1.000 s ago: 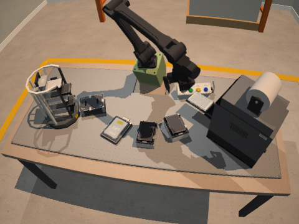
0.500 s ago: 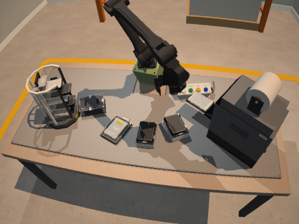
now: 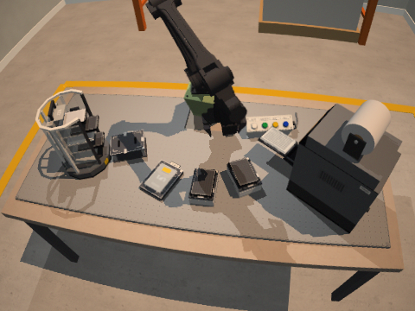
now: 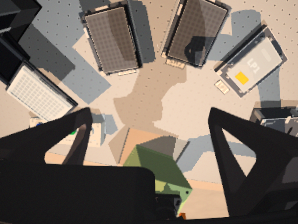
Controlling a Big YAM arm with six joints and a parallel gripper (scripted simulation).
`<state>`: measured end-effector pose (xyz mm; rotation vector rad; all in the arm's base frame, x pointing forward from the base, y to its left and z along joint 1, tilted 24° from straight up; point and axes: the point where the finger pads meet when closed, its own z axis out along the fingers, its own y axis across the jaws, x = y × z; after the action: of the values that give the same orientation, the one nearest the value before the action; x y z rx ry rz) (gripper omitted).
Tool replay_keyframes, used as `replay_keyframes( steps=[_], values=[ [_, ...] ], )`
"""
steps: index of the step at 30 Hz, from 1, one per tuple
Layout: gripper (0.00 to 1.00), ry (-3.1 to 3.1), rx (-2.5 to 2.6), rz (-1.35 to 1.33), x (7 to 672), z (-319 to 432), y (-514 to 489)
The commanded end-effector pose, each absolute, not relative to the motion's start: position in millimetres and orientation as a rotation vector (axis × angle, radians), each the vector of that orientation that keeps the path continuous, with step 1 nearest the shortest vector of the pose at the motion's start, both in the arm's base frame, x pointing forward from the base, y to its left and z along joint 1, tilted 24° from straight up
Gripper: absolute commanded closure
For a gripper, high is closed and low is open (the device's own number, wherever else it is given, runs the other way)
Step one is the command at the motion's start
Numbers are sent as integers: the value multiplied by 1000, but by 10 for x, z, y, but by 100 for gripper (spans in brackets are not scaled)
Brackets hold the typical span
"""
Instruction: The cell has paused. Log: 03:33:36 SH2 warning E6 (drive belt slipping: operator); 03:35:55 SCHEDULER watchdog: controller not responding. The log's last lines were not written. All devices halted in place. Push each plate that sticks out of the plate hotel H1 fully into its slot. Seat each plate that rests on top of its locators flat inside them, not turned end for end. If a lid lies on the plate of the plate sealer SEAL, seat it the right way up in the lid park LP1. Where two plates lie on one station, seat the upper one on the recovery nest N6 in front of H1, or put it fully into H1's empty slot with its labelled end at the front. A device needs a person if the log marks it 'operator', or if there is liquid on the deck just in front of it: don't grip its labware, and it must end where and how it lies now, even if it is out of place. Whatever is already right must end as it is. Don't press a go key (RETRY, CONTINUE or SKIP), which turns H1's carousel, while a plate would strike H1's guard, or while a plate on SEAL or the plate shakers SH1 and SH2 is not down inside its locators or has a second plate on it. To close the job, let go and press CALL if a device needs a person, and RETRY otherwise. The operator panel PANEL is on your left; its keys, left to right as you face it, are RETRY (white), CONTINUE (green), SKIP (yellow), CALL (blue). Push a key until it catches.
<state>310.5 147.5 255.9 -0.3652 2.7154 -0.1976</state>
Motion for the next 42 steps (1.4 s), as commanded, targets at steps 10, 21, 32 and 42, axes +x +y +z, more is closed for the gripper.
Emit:
replay_keyframes(
  steps=[10, 21, 32, 42],
  values=[
    [0, 2703, -92, -117, 3189, 2688, 1152],
    [0, 2704, 188, -66, 3223, 2680, 862],
    [0, 2709, 158, -77, 3259, 2711, 501],
    [0, 2683, 158, -71, 3296, 2850, 236]
  ],
)
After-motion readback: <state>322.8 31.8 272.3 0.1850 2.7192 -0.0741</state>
